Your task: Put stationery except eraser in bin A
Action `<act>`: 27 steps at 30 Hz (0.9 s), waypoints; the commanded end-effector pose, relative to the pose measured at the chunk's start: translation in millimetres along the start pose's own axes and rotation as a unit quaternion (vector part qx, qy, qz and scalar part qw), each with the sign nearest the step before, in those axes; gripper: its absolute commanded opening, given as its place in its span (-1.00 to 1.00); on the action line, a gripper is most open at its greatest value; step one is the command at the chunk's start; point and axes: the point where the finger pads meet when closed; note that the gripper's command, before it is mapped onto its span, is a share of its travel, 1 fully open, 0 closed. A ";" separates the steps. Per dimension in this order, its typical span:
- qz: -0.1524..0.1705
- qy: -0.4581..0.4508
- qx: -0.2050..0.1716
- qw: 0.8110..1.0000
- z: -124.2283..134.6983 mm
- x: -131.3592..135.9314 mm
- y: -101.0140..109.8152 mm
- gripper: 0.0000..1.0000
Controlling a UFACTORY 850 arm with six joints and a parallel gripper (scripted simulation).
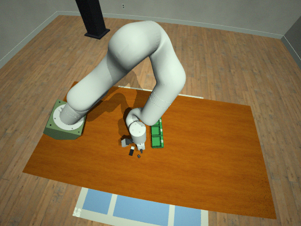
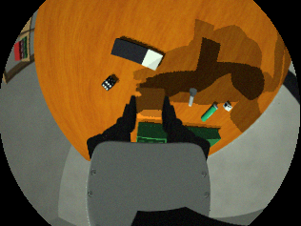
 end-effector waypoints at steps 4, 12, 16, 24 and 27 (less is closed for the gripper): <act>0.002 0.000 0.000 1.000 0.5 -0.2 23.9 -1.00; 0.002 0.000 0.000 1.000 0.5 -0.2 33.9 -1.00; 0.002 0.000 0.000 1.000 0.5 -0.2 33.9 -1.00; 0.002 0.000 0.000 1.000 0.5 -0.2 33.8 -1.00; 0.002 0.000 0.000 1.000 0.5 -0.2 40.4 -1.00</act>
Point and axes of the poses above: the point where the finger pads meet when closed, its own y axis back along the fingers, its own x axis across the jaws, z = x × y, and after that the axes turned 5 degrees about y, right-handed
